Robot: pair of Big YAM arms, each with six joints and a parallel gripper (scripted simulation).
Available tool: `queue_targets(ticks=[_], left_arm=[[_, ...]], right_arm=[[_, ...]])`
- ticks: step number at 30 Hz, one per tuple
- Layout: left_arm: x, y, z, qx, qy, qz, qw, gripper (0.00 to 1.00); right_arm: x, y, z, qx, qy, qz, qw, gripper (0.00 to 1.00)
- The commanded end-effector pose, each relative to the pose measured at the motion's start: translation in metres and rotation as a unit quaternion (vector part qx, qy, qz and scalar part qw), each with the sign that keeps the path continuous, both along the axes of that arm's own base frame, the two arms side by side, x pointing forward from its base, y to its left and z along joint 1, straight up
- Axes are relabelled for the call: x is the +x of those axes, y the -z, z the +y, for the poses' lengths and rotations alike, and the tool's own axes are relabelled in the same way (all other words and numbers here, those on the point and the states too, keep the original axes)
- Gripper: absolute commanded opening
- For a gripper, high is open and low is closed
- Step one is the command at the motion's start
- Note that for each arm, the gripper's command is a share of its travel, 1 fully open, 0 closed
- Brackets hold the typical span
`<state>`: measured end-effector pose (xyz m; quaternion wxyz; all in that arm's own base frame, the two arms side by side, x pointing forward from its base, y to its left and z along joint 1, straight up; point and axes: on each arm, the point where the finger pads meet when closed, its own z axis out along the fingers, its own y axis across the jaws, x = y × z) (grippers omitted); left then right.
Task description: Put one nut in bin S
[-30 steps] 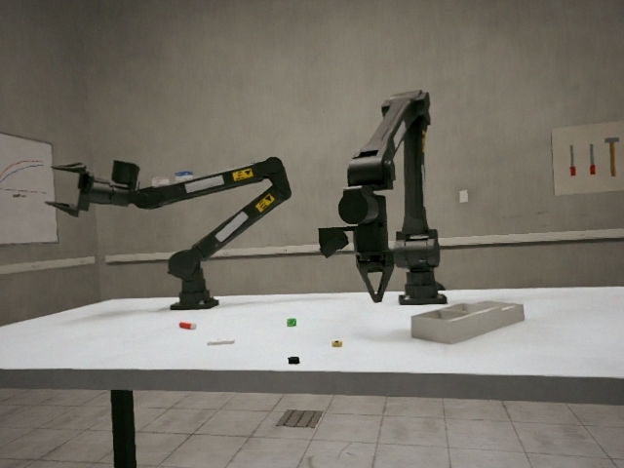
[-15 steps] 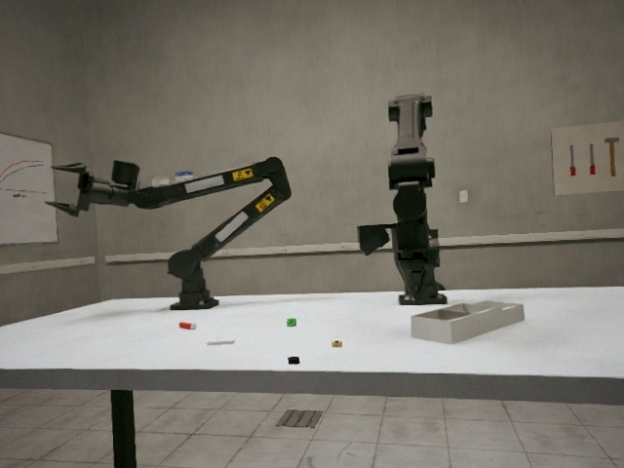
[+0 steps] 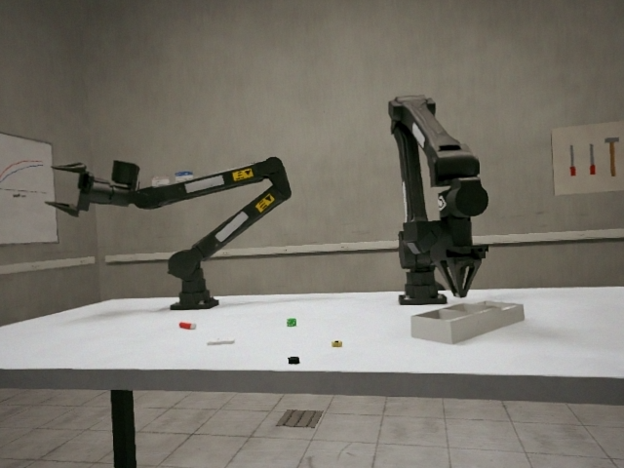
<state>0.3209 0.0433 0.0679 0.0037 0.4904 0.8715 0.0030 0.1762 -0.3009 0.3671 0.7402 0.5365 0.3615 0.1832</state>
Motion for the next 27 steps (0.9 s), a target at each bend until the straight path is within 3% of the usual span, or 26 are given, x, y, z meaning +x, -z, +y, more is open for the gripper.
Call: queue_targets(ticks=[1,5,27], left_arm=[[-0.008,0.0,0.015,-0.001,-0.079,0.0,0.997,0.11],[-0.007,-0.003,0.008,-0.002,-0.14,-0.002,0.99,0.11],[-0.01,0.001,0.011,-0.001,-0.149,0.004,0.989,0.11]], right_arm=[[-0.004,-0.004,-0.003,-0.004,0.007,-0.001,1.0,1.0],[-0.004,-0.004,-0.003,-0.004,0.007,-0.001,1.0,1.0],[-0.004,-0.004,-0.003,-0.004,0.007,-0.001,1.0,1.0]])
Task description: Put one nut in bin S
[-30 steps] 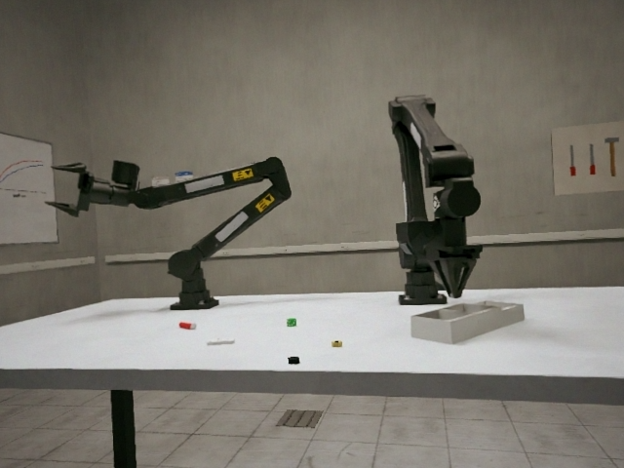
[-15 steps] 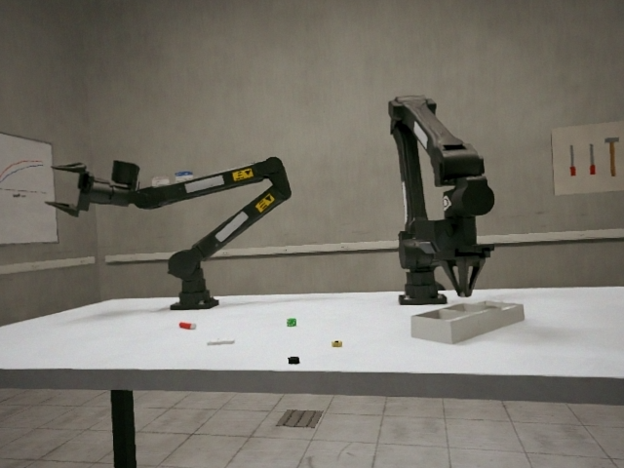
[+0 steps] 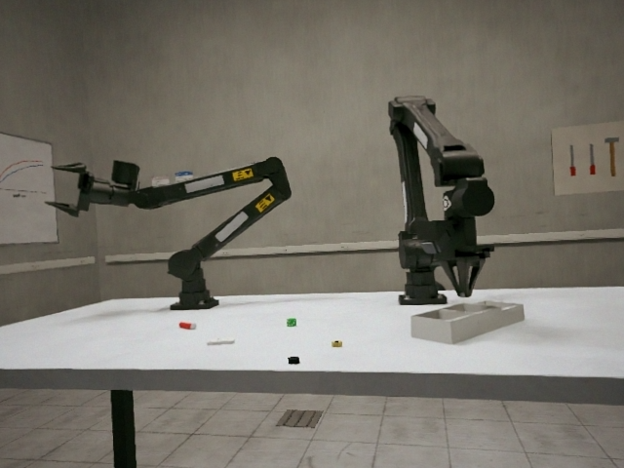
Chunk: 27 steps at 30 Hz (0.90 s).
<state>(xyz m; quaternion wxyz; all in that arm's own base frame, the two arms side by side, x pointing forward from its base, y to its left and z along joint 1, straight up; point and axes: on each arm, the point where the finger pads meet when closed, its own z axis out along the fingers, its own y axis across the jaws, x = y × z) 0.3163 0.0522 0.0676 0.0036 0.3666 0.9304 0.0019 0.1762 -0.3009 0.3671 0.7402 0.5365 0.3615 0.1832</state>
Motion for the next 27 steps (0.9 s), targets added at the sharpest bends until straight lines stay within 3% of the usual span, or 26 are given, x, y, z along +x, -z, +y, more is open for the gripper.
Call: queue_targets(ticks=[1,27], left_arm=[[-0.005,0.001,0.003,0.0,-0.013,0.005,1.0,0.11],[-0.002,0.048,0.003,0.0,-0.013,0.004,1.0,0.11]], right_arm=[[-0.004,-0.004,-0.003,-0.004,0.007,-0.001,1.0,1.0],[-0.004,-0.004,-0.003,-0.004,0.007,-0.001,1.0,1.0]])
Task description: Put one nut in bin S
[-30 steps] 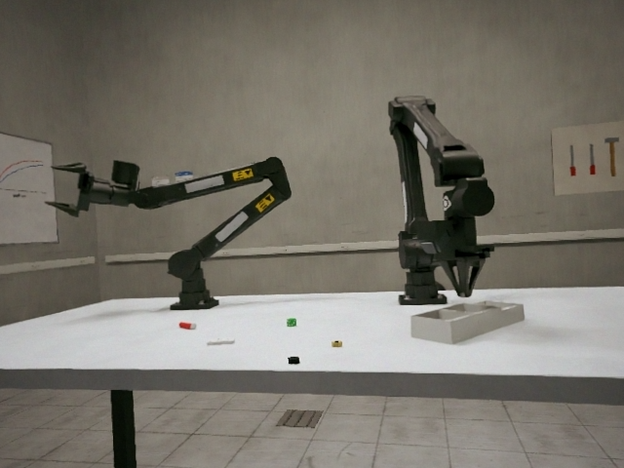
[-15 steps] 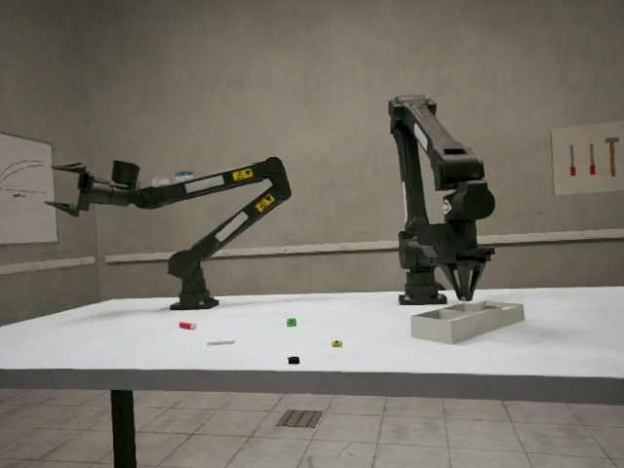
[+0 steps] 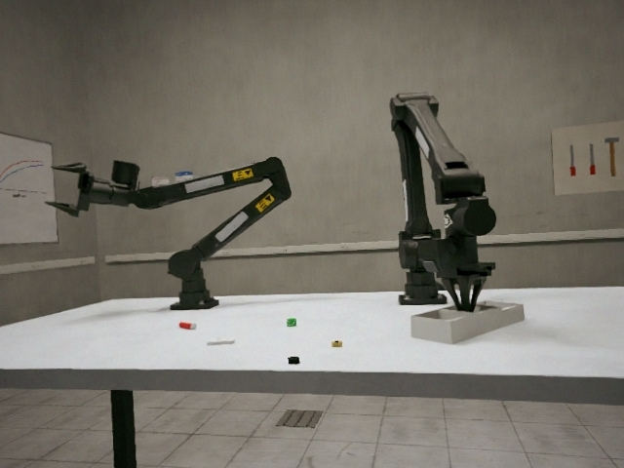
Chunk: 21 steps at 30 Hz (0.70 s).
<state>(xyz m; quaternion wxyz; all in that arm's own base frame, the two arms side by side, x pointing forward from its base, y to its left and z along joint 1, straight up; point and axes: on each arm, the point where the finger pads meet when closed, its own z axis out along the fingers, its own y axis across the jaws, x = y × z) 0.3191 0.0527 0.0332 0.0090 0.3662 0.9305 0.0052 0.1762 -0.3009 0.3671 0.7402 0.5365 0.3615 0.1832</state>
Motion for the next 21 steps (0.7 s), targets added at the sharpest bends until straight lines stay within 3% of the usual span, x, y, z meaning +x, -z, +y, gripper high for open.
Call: queue_targets(ticks=[1,16,17,21], left_arm=[[-0.0052,0.0156,0.0025,-0.001,-0.012,0.01,1.0,0.11],[-0.0069,0.0167,0.0028,-0.002,-0.012,0.015,1.0,0.11],[-0.0069,0.0167,0.0027,-0.002,-0.012,0.015,1.0,0.3],[-0.0068,0.0167,0.0026,-0.002,-0.012,0.016,1.0,0.3]], right_arm=[[-0.0043,-0.0043,-0.0025,-0.004,0.007,-0.001,1.0,1.0],[-0.0043,-0.0043,-0.0025,-0.004,0.007,-0.001,1.0,1.0],[-0.0043,-0.0043,-0.0025,-0.004,0.007,-0.001,1.0,1.0],[-0.0043,-0.0043,-0.0025,-0.004,0.007,-0.001,1.0,1.0]])
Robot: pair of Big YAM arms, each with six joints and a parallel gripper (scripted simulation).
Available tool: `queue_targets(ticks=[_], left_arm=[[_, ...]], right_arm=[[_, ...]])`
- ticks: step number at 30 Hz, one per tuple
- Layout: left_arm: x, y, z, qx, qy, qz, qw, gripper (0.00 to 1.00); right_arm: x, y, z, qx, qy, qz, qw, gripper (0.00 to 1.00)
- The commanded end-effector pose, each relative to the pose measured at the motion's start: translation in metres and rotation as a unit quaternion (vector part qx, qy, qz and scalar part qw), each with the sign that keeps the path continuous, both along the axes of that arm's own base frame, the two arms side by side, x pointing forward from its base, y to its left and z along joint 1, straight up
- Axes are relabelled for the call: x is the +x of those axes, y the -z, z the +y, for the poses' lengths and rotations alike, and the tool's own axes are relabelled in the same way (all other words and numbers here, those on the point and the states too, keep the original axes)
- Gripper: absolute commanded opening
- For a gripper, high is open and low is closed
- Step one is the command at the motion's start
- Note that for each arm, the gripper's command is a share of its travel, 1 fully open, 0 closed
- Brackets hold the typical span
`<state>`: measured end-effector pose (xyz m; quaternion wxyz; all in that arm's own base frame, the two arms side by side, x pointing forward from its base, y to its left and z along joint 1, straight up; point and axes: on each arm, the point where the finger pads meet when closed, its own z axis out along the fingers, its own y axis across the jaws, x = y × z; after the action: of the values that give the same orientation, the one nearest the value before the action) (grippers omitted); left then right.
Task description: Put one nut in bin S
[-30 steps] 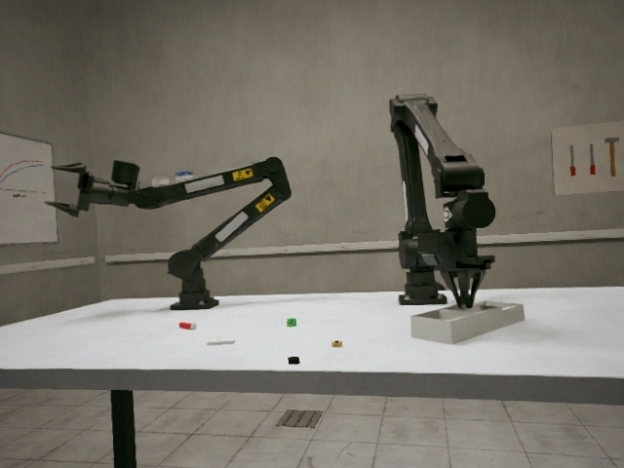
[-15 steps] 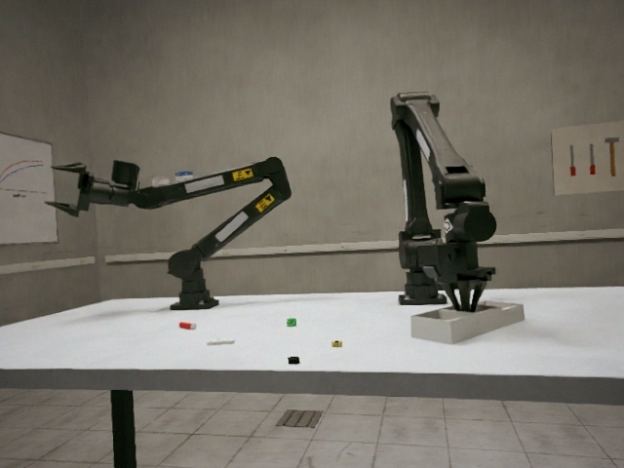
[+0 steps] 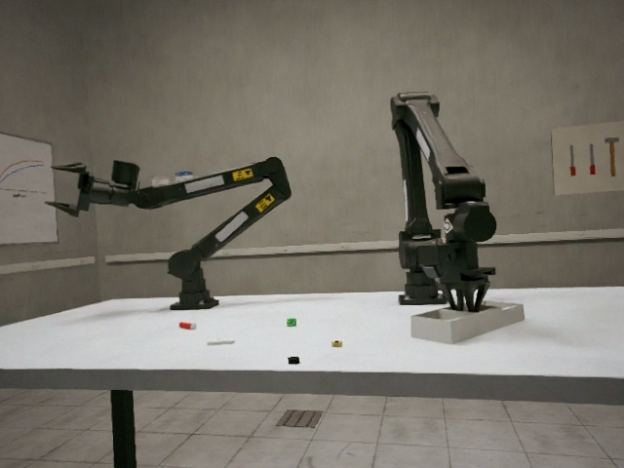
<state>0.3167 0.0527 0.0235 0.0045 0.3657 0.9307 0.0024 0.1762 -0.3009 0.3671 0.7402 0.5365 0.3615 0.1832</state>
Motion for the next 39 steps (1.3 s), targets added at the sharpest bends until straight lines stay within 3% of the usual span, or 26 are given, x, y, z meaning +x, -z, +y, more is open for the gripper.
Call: queue_targets(ticks=[1,13,17,39], left_arm=[[-0.004,0.007,0.003,-0.001,-0.011,0.011,1.0,0.3],[0.0,0.005,0.003,-0.001,-0.011,0.008,1.0,0.3],[0.02,-0.023,0.007,0.004,-0.011,-0.023,1.0,0.3],[0.02,-0.05,0.007,0.004,-0.011,-0.024,1.0,0.3]], right_arm=[[-0.004,-0.004,-0.003,-0.004,0.007,-0.001,1.0,1.0],[-0.004,-0.004,-0.003,-0.004,0.007,-0.001,1.0,1.0],[-0.004,-0.004,-0.003,-0.004,0.007,-0.001,1.0,1.0],[-0.004,-0.004,-0.003,-0.004,0.007,-0.001,1.0,1.0]])
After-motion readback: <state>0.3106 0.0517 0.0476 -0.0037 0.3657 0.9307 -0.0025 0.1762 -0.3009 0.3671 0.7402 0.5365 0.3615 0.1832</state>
